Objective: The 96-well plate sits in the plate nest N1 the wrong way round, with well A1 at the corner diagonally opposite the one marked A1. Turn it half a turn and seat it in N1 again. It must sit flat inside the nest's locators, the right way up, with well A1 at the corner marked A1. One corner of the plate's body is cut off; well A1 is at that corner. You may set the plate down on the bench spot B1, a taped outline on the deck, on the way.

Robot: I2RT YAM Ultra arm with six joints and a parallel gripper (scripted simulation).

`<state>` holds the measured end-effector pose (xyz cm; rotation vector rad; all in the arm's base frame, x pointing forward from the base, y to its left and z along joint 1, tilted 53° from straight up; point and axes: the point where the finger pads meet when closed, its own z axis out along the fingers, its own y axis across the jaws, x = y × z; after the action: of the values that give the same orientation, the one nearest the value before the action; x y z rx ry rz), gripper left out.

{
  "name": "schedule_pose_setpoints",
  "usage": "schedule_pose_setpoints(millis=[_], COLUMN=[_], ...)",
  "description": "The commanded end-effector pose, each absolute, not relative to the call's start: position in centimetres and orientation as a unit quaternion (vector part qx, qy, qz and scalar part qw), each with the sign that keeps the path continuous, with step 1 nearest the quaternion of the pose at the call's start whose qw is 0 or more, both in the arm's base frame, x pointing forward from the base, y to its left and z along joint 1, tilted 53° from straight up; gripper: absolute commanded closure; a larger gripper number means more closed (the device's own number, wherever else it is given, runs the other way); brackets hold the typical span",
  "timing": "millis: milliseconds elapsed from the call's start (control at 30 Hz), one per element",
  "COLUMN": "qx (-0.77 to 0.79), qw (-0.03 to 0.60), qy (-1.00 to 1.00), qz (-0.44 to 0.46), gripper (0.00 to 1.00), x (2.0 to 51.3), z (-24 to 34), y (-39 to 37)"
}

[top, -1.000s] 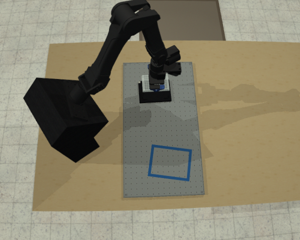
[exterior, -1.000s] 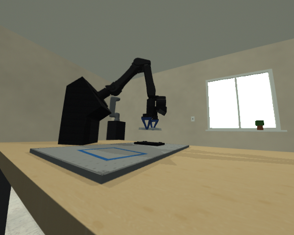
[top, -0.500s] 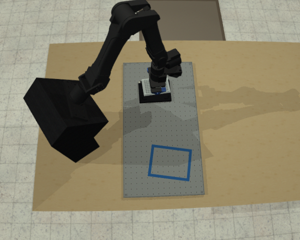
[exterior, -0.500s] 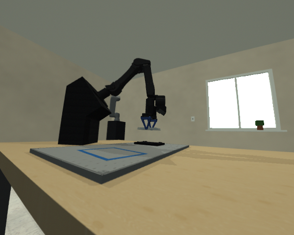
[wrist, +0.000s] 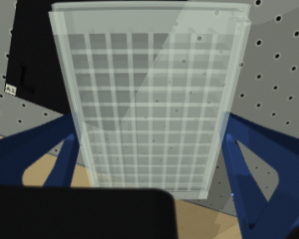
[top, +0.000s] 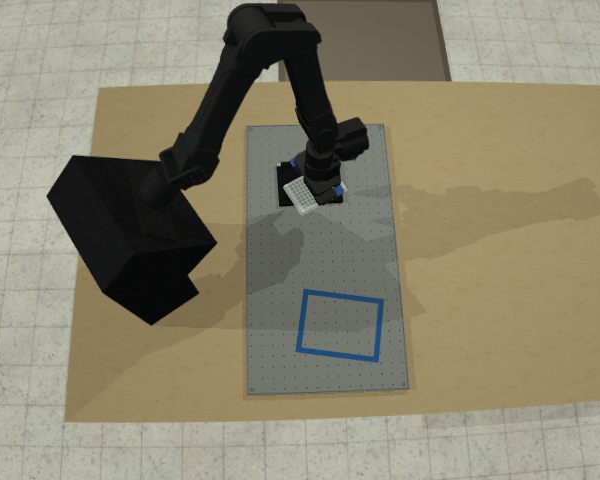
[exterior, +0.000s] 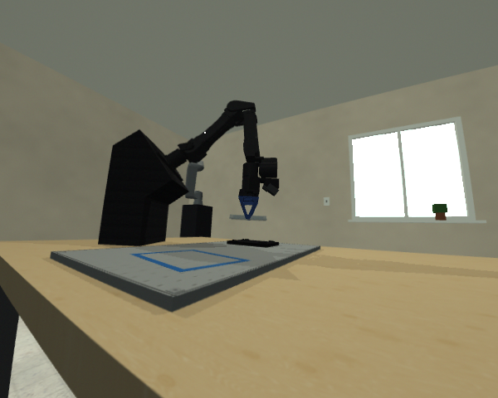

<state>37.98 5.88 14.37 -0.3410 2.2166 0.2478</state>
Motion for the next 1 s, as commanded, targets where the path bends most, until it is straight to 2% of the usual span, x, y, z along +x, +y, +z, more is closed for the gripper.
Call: schedule_pose_setpoints(millis=[0, 967], qx=[-0.165, -0.165], qw=[0.438, 0.437], qy=[0.879, 0.879], qz=[0.090, 0.089], gripper=[1.00, 1.00], x=[38.2, 39.4], z=[14.5, 11.5], y=[5.1, -2.7])
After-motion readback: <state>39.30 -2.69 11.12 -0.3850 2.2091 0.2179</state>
